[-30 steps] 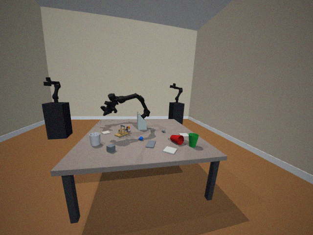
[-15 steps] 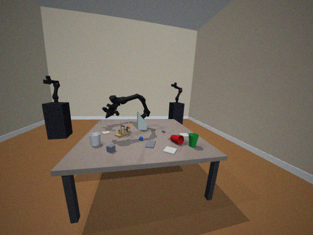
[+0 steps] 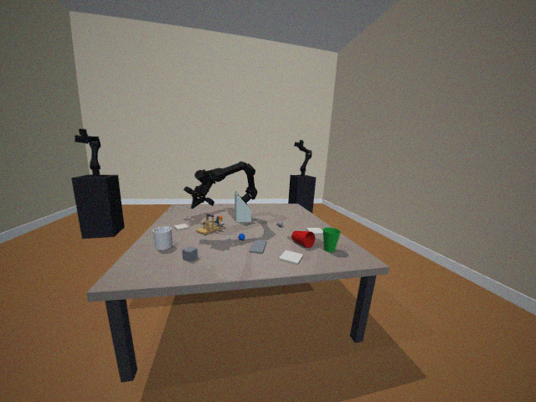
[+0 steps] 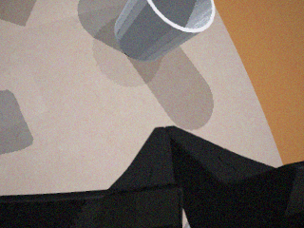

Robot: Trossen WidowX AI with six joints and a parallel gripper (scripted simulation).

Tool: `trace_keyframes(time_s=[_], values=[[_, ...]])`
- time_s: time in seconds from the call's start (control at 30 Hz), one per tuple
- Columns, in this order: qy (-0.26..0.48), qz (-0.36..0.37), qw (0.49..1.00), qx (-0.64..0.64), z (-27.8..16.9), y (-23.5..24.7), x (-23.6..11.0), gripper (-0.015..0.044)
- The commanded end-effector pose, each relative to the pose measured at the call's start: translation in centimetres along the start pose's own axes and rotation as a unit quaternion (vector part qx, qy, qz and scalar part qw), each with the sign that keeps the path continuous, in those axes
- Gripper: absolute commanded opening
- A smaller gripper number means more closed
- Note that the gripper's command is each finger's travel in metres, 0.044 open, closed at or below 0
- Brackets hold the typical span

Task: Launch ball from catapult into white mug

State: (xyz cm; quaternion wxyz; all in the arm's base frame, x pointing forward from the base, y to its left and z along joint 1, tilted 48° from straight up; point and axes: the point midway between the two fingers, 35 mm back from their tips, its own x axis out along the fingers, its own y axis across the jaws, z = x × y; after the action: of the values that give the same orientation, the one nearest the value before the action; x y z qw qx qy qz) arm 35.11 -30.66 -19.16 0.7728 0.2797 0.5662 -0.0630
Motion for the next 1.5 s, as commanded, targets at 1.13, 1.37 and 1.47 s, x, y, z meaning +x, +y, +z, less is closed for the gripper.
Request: trace_keyframes(time_s=[1.13, 1.37, 1.47], values=[[0.329, 0.049, 0.816, -0.472, -13.3, 11.6, -5.6, 0.0], [0.382, 0.083, 0.742, -0.545, -15.7, 13.3, -7.7, 0.0], [0.398, 0.095, 0.715, -0.566, -16.5, 13.8, -8.4, 0.0]])
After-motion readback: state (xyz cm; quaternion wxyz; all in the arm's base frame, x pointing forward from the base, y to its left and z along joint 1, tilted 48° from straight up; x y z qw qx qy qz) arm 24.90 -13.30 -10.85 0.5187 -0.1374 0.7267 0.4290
